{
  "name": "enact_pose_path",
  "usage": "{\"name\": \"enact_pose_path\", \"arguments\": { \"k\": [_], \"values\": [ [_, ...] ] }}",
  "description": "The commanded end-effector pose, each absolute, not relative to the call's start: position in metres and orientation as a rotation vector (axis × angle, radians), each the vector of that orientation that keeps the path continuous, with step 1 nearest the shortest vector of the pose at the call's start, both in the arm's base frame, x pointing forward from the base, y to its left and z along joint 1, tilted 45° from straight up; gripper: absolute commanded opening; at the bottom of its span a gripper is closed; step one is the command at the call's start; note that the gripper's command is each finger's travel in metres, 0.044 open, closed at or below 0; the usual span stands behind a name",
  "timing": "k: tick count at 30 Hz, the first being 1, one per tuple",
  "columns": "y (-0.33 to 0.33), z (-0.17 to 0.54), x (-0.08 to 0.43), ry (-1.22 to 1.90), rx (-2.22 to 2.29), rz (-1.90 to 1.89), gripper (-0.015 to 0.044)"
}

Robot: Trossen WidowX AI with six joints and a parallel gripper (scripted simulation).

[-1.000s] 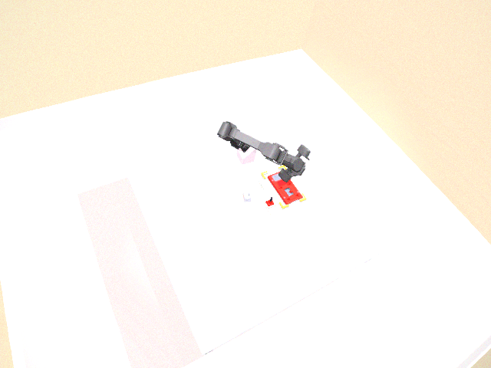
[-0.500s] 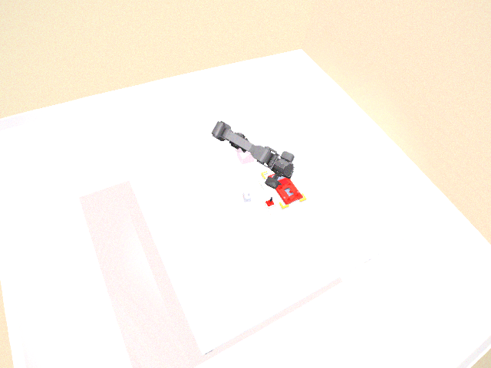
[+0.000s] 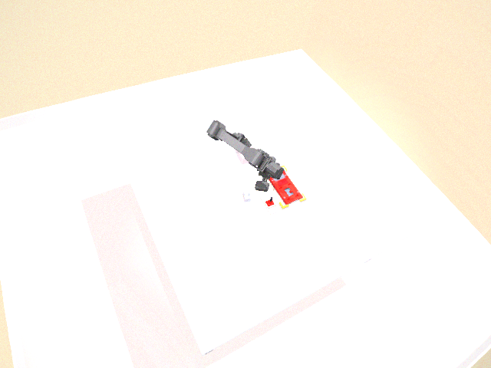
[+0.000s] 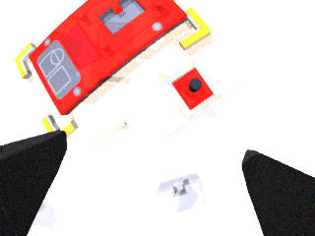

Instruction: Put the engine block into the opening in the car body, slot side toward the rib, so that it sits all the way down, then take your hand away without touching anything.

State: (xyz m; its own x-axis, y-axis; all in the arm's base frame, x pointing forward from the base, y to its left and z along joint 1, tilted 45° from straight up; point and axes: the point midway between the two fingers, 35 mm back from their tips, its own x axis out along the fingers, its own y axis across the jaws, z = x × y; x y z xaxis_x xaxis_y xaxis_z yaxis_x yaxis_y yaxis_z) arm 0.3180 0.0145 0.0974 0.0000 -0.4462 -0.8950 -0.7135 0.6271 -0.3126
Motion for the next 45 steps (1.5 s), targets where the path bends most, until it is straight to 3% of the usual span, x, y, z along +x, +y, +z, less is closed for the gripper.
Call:
{"name": "enact_pose_path", "arguments": {
  "k": [1, 19, 26, 45],
  "values": [
    [-0.001, 0.105, 0.310, 1.670, -1.084, 0.300, 0.0440],
    [-0.052, 0.132, 0.279, 1.838, -1.485, 0.461, 0.0440],
    [-0.099, 0.083, 0.274, 1.838, -1.486, 0.457, 0.0440],
    [-0.119, 0.059, 0.272, 1.839, -1.487, 0.456, 0.0440]
  ]
}}
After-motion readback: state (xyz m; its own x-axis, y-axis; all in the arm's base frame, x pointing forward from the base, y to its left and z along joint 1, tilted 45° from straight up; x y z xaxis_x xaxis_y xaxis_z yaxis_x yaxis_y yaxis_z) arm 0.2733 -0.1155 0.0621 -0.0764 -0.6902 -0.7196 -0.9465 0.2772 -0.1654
